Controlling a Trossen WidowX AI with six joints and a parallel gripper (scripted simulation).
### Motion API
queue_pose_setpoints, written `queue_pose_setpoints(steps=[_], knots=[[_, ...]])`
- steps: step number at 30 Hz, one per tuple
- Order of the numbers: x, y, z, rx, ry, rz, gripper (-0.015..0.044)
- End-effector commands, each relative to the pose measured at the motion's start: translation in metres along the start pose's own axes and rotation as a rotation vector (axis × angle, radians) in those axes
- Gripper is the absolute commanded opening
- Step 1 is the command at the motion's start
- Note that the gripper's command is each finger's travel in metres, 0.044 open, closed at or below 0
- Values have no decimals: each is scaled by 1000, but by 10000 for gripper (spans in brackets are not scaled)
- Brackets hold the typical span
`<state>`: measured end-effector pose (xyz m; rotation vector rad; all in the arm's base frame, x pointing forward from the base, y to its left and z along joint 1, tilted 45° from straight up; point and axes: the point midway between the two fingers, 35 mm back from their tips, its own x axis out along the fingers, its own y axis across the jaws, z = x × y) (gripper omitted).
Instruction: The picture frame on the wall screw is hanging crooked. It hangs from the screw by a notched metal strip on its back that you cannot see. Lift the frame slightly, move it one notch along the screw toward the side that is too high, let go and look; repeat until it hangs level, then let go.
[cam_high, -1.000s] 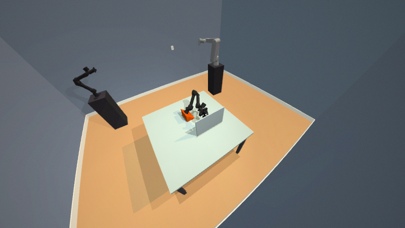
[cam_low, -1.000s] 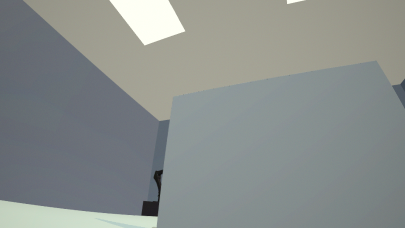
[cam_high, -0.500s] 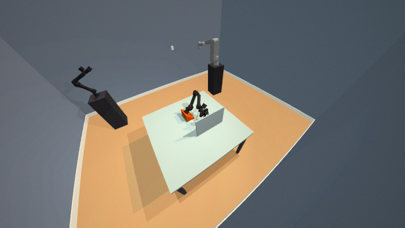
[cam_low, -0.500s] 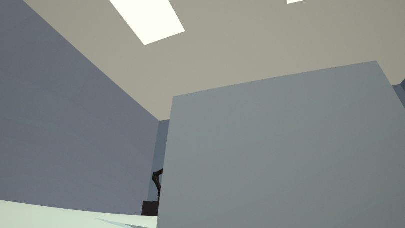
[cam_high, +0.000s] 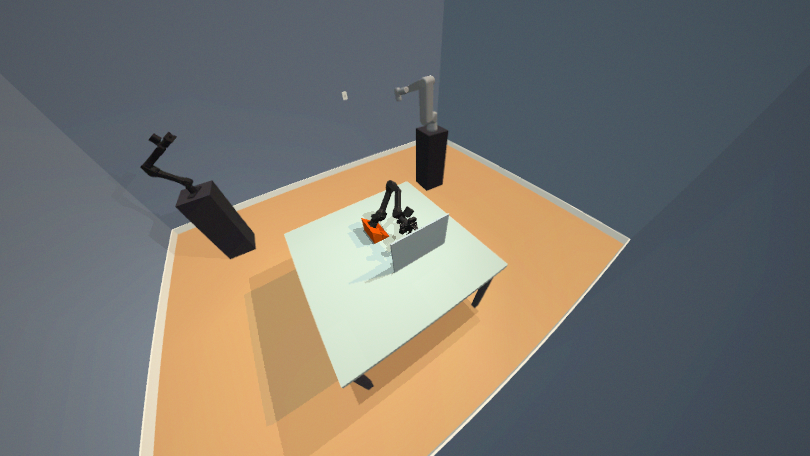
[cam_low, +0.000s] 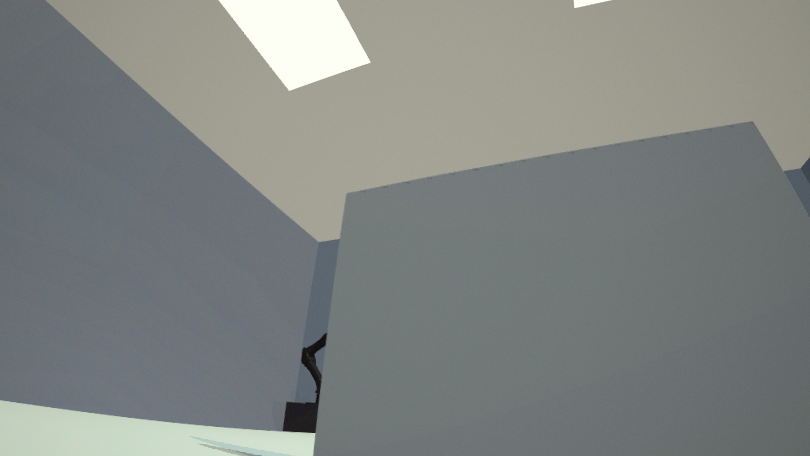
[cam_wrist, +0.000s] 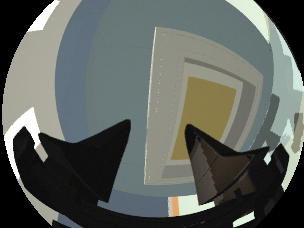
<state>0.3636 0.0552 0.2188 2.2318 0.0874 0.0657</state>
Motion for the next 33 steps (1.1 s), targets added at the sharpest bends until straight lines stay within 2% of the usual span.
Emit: queue_pose_setpoints(steps=[1,16,33], knots=[[0,0,-1,5,5,-2,260],[0,0,-1,5,5,-2,260],[0,0,-1,5,5,-2,147]])
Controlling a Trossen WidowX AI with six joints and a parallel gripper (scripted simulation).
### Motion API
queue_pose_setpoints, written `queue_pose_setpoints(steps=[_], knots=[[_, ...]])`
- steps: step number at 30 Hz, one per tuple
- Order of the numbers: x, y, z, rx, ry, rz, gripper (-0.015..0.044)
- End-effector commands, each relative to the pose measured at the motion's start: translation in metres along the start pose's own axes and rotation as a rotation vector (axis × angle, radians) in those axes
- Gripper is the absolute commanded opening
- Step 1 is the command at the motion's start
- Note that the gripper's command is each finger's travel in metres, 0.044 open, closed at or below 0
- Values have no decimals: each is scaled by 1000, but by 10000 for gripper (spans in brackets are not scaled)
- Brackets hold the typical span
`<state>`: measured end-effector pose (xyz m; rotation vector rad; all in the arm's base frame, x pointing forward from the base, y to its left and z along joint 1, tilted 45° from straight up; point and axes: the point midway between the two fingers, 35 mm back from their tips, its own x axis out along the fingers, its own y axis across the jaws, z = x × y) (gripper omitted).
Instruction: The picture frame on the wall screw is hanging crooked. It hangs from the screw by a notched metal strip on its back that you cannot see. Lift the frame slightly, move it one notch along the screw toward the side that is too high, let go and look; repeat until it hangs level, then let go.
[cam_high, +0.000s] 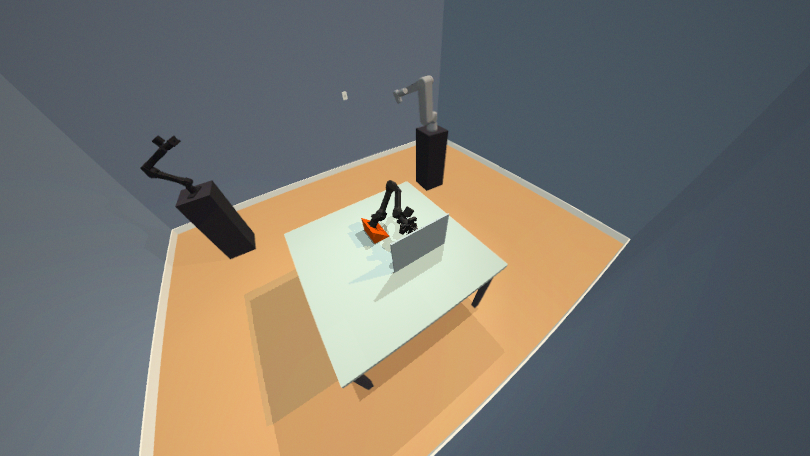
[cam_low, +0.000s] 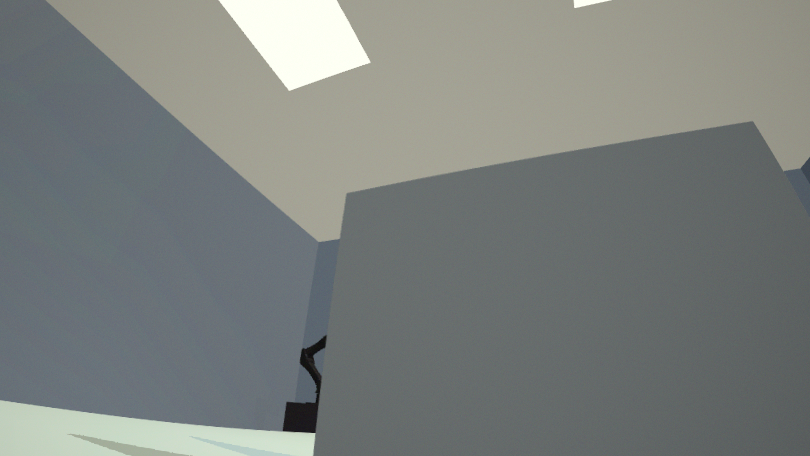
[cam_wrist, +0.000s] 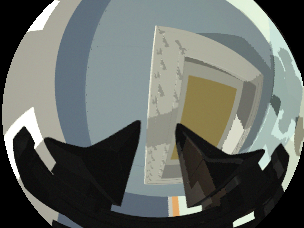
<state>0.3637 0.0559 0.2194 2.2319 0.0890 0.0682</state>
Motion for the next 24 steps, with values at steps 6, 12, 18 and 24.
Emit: queue_pose_setpoints(steps=[6,12,18,24], knots=[[0,0,-1,5,2,-2,107],[0,0,-1,5,2,-2,67],[0,0,-1,5,2,-2,0],[0,0,0,5,2,-2,0]])
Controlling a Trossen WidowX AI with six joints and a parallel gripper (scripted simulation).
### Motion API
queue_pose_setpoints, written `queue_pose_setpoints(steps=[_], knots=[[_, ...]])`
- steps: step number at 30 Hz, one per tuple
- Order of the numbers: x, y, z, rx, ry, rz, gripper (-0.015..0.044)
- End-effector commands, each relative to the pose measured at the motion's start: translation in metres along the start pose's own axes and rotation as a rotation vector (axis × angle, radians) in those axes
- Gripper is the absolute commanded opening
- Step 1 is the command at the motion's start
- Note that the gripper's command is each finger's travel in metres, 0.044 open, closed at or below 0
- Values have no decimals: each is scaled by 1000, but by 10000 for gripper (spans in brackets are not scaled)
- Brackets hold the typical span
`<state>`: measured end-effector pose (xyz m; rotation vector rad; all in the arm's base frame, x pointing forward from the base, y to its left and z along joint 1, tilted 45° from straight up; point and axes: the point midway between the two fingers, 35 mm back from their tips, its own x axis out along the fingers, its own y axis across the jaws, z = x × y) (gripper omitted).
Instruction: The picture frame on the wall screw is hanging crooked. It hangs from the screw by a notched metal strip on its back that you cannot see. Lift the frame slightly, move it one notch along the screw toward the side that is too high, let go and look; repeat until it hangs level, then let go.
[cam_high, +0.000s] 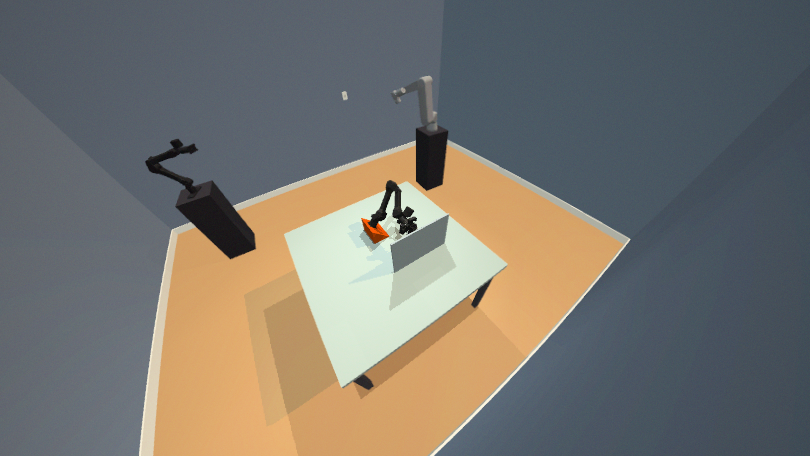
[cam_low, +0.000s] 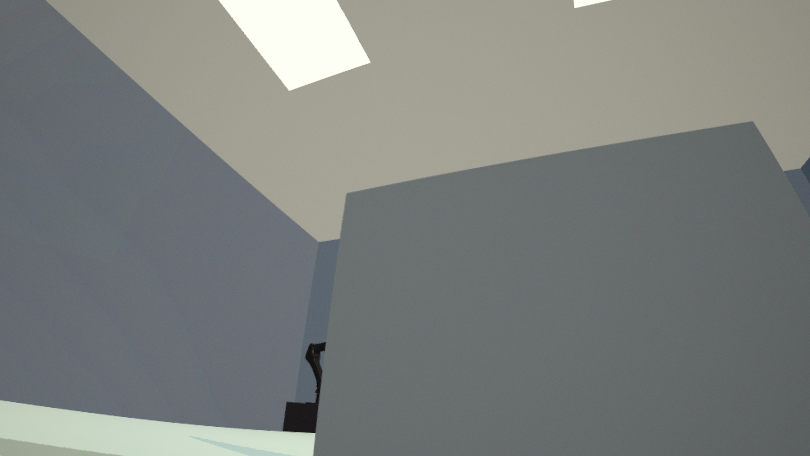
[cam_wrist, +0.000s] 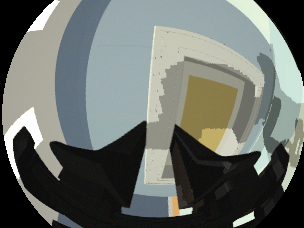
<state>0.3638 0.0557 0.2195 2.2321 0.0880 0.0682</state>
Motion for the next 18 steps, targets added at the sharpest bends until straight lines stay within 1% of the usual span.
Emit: queue_pose_setpoints(steps=[1,18], knots=[[0,0,0,5,3,-2,0],[0,6,0,5,3,-2,0]])
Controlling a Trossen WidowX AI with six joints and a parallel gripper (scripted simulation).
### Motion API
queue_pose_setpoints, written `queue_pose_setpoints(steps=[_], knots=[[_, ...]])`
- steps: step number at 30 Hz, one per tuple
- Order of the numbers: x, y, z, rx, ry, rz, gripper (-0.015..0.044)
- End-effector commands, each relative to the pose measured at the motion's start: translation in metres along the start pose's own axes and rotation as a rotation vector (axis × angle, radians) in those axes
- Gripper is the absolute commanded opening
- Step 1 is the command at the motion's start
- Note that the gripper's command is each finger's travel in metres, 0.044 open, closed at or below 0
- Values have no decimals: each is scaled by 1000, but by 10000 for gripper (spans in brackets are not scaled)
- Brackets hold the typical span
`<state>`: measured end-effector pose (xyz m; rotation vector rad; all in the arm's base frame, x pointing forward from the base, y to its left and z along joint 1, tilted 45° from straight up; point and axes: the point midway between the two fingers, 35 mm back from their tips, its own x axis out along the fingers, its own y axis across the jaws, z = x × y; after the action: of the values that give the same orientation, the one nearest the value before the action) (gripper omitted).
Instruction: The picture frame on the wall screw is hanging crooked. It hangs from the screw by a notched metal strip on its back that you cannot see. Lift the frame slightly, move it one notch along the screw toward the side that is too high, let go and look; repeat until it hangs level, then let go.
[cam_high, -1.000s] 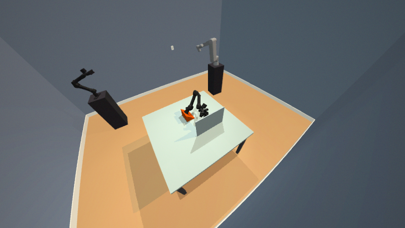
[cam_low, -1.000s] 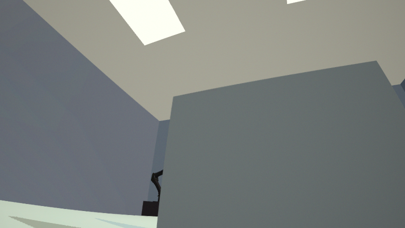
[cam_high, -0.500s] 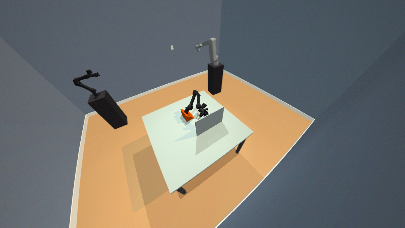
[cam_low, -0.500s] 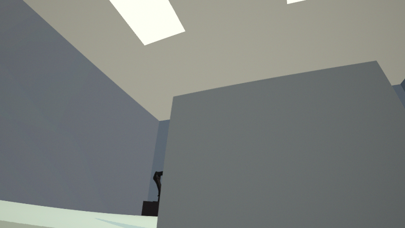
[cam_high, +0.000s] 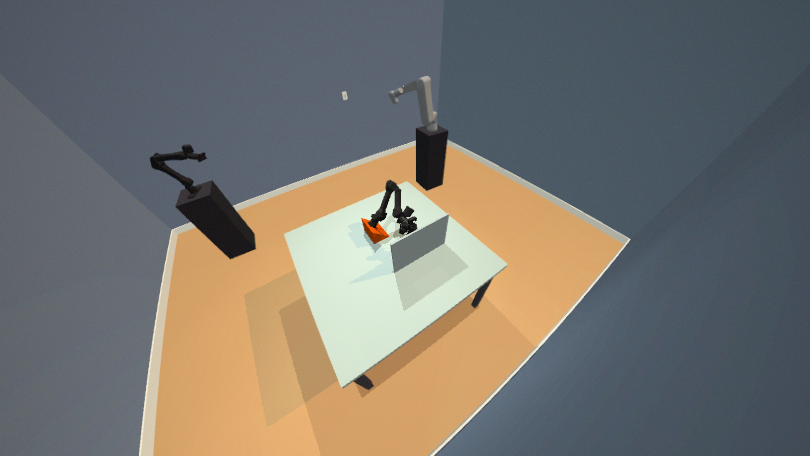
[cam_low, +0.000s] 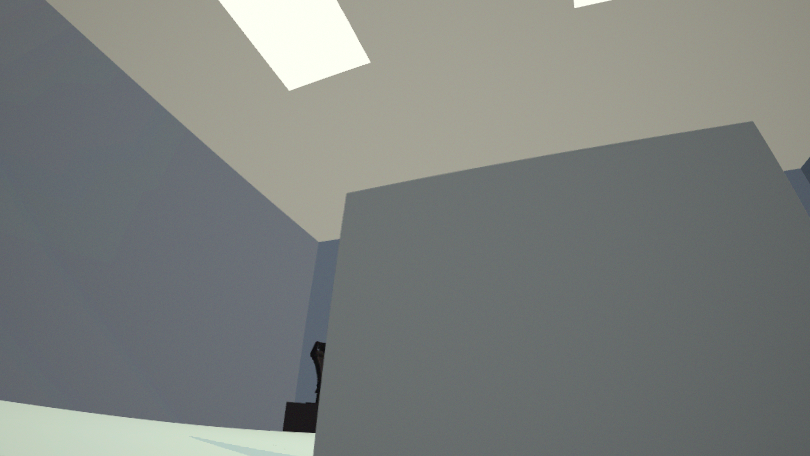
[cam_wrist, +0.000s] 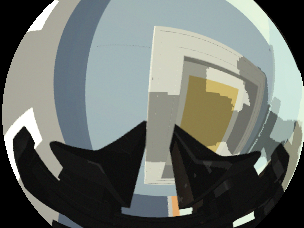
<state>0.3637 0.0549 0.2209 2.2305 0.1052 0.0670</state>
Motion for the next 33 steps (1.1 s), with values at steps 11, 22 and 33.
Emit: queue_pose_setpoints(steps=[11,22,33], knots=[[0,8,0,5,-3,10,0],[0,9,0,5,-3,10,0],[0,8,0,5,-3,10,0]])
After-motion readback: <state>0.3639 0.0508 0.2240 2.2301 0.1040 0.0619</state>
